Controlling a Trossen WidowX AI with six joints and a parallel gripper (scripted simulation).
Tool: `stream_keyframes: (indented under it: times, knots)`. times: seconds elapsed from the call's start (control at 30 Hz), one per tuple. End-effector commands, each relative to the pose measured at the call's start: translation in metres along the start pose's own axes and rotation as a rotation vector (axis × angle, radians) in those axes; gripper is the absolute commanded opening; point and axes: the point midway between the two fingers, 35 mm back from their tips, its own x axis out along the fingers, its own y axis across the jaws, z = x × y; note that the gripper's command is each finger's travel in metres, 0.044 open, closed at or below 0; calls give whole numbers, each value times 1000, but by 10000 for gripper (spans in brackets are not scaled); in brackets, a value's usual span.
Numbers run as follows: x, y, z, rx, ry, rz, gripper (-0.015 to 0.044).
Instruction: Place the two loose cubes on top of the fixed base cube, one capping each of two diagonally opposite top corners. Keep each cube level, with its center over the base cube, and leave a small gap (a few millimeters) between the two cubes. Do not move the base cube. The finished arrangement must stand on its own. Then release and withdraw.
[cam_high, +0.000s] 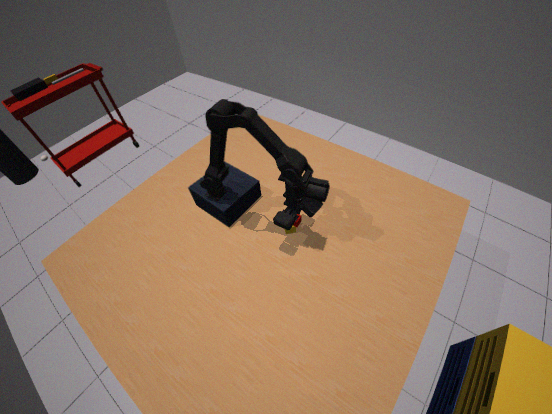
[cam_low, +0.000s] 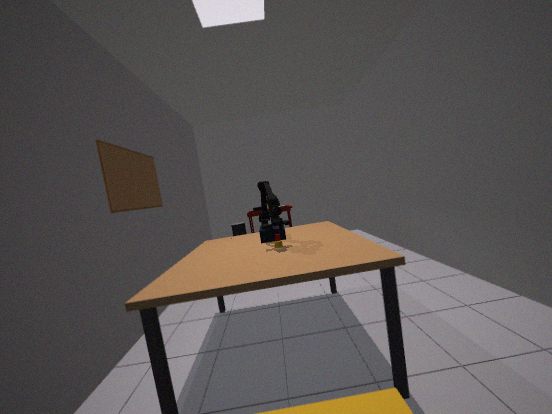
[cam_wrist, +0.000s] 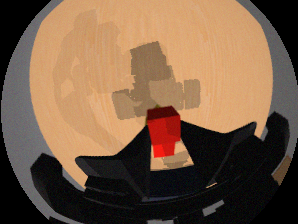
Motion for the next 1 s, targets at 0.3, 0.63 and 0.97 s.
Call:
stream_keyframes:
  times: [0.3, 0.63, 0.97]
  knots:
    - [17, -1, -1, -1, 8, -6, 105]
    - [18, -1, -1, 0, 8, -6, 105]
    - [18, -1, -1, 0, 8, -6, 131]
